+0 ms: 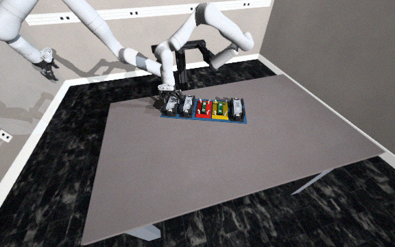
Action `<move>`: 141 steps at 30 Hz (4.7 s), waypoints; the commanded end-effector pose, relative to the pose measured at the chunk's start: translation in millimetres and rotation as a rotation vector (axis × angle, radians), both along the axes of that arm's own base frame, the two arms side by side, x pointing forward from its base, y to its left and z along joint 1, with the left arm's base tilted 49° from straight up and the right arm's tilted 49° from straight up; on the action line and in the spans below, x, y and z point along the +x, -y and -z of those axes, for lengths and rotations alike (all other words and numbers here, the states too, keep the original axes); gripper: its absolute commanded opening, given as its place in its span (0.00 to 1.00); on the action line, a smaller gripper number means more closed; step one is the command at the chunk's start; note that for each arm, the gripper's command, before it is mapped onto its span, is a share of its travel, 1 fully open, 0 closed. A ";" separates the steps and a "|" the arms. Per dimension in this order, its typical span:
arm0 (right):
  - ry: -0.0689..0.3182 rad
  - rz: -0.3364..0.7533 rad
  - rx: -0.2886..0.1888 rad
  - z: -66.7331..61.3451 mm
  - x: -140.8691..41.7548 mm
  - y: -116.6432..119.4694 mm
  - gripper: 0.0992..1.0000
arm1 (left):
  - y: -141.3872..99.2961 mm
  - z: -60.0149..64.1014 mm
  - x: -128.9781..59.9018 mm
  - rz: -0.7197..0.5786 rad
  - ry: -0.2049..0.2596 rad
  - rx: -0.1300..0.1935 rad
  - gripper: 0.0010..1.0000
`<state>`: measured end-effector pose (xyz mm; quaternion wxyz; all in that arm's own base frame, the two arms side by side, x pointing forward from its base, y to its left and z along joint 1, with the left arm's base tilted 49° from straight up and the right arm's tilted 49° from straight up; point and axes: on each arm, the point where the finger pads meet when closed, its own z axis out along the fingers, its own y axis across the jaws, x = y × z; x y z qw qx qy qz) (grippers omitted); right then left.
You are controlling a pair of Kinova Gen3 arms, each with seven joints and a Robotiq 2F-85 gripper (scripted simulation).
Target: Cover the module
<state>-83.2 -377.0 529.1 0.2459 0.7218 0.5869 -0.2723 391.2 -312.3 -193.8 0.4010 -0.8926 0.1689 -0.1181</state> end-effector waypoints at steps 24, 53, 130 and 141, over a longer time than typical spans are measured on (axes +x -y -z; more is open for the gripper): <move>0.001 0.001 -0.001 -0.5 -0.4 -0.2 1.00 | -5.5 6.7 3.4 0.004 -0.002 -0.002 1.00; 0.001 0.001 -0.001 -0.5 -0.4 -0.2 1.00 | -10.1 9.7 2.4 0.004 -0.005 0.000 1.00; 0.001 0.001 -0.001 -0.5 -0.4 -0.2 1.00 | -7.3 7.7 3.4 0.003 0.000 -0.003 1.00; 0.001 0.001 -0.001 -0.5 -0.4 -0.2 1.00 | -7.3 7.7 3.4 0.003 0.000 -0.003 1.00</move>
